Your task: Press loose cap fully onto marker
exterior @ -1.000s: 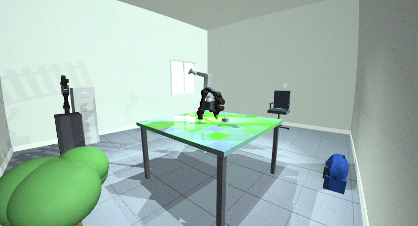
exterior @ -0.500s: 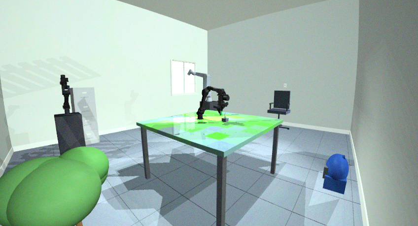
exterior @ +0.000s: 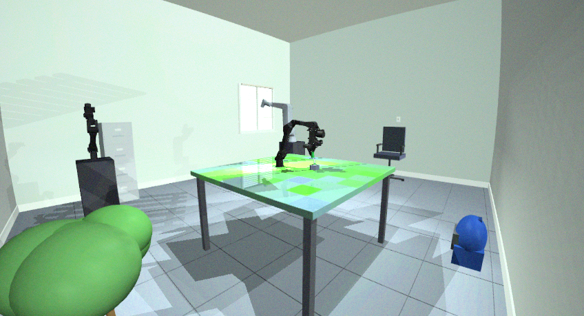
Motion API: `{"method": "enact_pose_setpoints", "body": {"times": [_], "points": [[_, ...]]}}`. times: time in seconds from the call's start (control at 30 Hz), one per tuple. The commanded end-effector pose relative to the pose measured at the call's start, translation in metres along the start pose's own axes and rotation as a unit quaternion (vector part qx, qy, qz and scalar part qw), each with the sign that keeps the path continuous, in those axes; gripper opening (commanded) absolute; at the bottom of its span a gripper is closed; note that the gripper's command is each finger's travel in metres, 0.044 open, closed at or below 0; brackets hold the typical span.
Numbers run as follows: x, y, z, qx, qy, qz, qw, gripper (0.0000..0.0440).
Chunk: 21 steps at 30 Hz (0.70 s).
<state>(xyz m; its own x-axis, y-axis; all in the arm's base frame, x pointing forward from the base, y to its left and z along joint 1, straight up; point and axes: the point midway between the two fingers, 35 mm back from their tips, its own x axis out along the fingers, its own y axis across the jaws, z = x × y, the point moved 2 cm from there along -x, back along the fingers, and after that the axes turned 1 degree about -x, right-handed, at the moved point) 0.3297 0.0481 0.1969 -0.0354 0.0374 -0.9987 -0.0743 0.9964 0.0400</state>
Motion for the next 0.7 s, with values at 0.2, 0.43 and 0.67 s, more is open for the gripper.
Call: {"method": "enact_pose_setpoints", "body": {"times": [0.2,0.43,0.67], "points": [[-0.008,0.033,-0.006,-0.012,0.003,0.002,1.000,0.0000],[-0.006,0.046,-0.009,-0.015,0.009,0.000,1.000,0.0000],[0.004,0.050,-0.008,-0.012,0.019,-0.002,1.000,0.0000]]}}
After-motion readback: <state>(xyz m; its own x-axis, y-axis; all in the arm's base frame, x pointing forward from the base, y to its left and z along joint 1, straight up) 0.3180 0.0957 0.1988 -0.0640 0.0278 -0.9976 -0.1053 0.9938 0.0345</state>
